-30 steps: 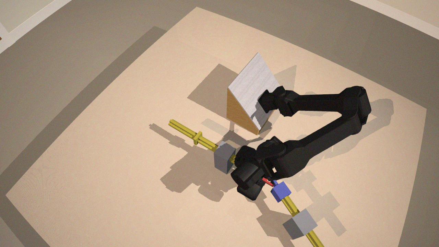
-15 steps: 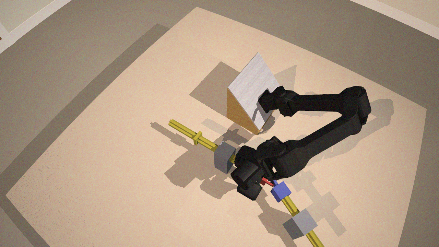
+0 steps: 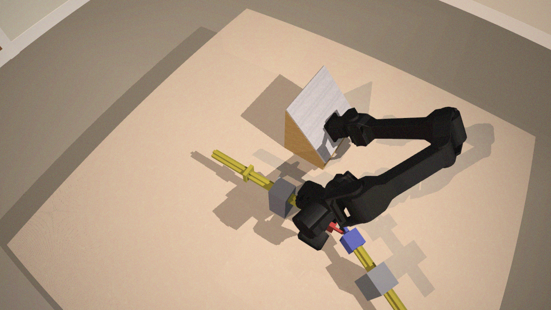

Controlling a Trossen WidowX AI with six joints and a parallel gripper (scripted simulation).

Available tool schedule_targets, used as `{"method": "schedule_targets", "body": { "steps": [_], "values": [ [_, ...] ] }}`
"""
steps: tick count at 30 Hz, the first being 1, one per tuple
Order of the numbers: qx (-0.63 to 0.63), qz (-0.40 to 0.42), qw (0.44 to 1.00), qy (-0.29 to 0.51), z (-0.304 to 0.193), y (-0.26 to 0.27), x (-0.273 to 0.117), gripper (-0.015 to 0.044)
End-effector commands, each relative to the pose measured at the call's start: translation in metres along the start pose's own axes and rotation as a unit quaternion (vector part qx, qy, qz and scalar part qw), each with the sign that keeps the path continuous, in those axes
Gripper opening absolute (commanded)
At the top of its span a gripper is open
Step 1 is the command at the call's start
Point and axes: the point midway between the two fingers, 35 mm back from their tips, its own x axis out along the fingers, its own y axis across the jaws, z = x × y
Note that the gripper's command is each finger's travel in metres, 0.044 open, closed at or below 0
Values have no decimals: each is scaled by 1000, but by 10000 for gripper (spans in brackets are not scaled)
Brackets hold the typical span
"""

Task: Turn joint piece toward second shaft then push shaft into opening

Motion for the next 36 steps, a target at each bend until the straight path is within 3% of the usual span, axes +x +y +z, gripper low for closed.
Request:
{"method": "schedule_targets", "body": {
  "steps": [1, 10, 23, 36],
  "values": [
    [-2, 9, 999, -44, -4, 2, -17, 440],
    [-11, 14, 998, -65, -4, 2, -27, 440],
    [-219, 51, 972, -71, 1, 5, -91, 440],
    [-416, 84, 900, -102, 3, -5, -152, 440]
  ]
}}
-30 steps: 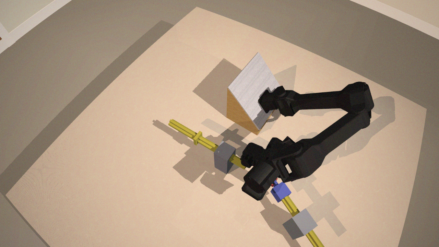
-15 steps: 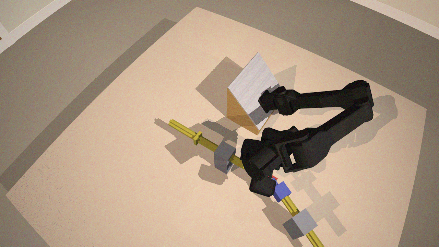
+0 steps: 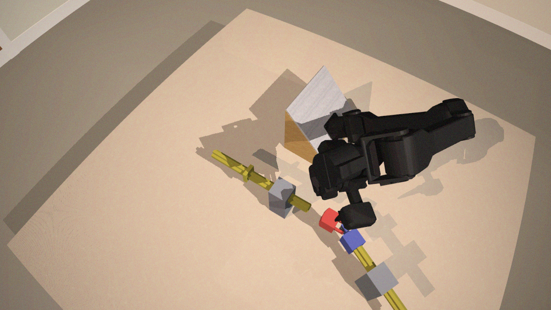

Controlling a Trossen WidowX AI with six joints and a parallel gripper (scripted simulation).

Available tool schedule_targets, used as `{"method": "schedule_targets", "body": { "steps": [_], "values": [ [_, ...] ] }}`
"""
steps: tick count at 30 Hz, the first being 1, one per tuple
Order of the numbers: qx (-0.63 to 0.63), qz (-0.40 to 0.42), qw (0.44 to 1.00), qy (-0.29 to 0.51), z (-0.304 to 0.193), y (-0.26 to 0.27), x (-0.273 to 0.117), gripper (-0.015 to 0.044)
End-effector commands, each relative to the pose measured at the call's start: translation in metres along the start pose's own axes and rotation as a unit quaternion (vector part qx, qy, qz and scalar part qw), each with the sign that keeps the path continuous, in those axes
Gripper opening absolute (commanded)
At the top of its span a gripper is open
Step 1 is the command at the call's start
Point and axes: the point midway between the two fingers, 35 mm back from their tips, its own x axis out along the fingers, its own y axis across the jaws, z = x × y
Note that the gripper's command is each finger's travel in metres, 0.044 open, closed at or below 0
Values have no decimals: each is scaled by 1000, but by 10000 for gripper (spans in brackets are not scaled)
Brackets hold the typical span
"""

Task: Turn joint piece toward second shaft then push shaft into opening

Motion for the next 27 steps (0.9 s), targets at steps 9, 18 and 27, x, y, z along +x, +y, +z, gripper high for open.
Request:
{"method": "schedule_targets", "body": {
  "steps": [9, 18, 27],
  "values": [
    [-35, 7, 999, -8, 4, -1, -14, 440],
    [98, -1, 994, 41, 25, -18, 7, 440],
    [236, -16, 967, 92, 42, -39, 30, 440]
  ]
}}
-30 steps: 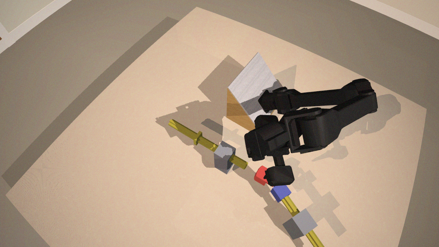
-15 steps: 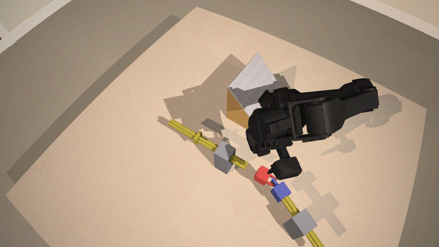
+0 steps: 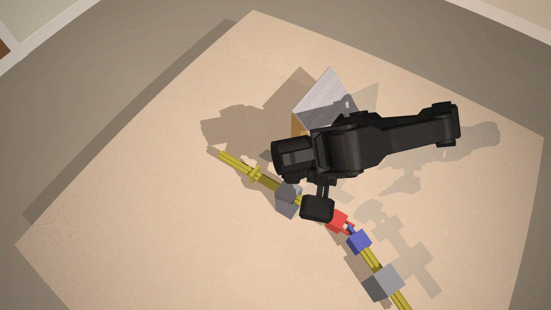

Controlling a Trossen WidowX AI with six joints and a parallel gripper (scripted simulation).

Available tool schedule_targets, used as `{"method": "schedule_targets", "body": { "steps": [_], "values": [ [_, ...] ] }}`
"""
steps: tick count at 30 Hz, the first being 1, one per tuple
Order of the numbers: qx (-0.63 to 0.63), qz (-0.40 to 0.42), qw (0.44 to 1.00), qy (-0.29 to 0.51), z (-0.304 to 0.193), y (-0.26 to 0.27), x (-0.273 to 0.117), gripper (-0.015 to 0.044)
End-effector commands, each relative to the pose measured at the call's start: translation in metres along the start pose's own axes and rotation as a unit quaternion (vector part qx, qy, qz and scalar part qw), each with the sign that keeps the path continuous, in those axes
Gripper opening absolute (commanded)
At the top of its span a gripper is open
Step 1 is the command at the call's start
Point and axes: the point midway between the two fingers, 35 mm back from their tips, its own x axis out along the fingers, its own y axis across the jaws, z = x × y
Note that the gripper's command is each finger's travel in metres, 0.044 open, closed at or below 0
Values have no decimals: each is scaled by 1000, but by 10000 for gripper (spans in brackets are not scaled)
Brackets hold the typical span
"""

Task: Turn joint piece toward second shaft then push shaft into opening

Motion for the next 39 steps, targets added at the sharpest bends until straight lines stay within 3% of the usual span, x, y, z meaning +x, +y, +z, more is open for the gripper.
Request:
{"method": "schedule_targets", "body": {
  "steps": [1, 10, 20, 39],
  "values": [
    [55, -6, 998, 23, 8, -6, 9, 440],
    [185, -27, 980, 67, 30, -19, 28, 440],
    [192, -28, 979, 70, 32, -20, 30, 440],
    [-122, -15, 991, 53, 120, -38, 24, 440]
  ]
}}
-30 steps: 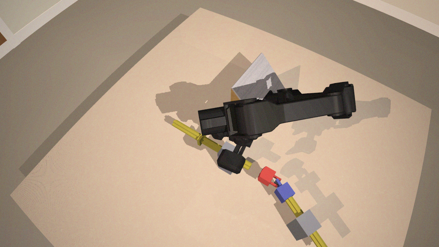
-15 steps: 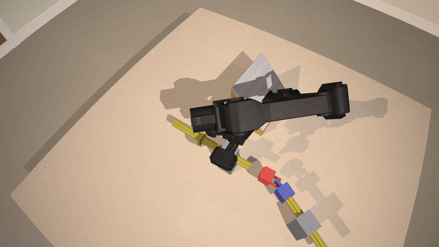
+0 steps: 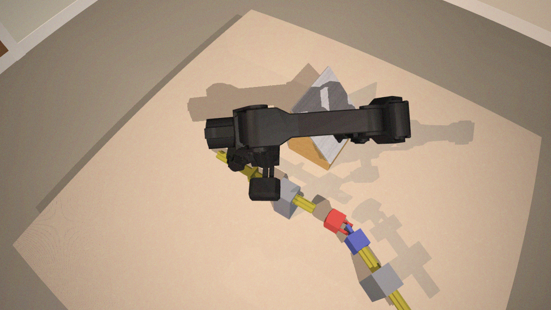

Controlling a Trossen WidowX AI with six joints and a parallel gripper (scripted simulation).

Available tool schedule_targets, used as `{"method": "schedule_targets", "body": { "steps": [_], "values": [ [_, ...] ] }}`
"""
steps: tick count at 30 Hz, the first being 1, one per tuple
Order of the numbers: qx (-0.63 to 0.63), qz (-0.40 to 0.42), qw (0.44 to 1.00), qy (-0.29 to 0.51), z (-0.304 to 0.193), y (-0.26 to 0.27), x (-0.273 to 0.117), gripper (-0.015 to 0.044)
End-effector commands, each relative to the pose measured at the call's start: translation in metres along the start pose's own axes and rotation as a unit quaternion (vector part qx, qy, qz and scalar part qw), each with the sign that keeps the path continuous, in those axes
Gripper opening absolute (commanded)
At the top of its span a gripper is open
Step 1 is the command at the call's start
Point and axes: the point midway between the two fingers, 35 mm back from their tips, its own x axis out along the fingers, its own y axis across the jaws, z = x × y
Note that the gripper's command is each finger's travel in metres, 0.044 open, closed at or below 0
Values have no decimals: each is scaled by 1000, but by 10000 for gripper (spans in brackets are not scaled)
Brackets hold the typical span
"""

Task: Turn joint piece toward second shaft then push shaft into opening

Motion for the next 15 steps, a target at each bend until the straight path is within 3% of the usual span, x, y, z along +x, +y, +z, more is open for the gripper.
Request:
{"method": "schedule_targets", "body": {
  "steps": [1, 15],
  "values": [
    [-60, -5, 998, -8, 16, -7, -3, 440],
    [-295, -18, 955, -15, 75, -47, -7, 440]
  ]
}}
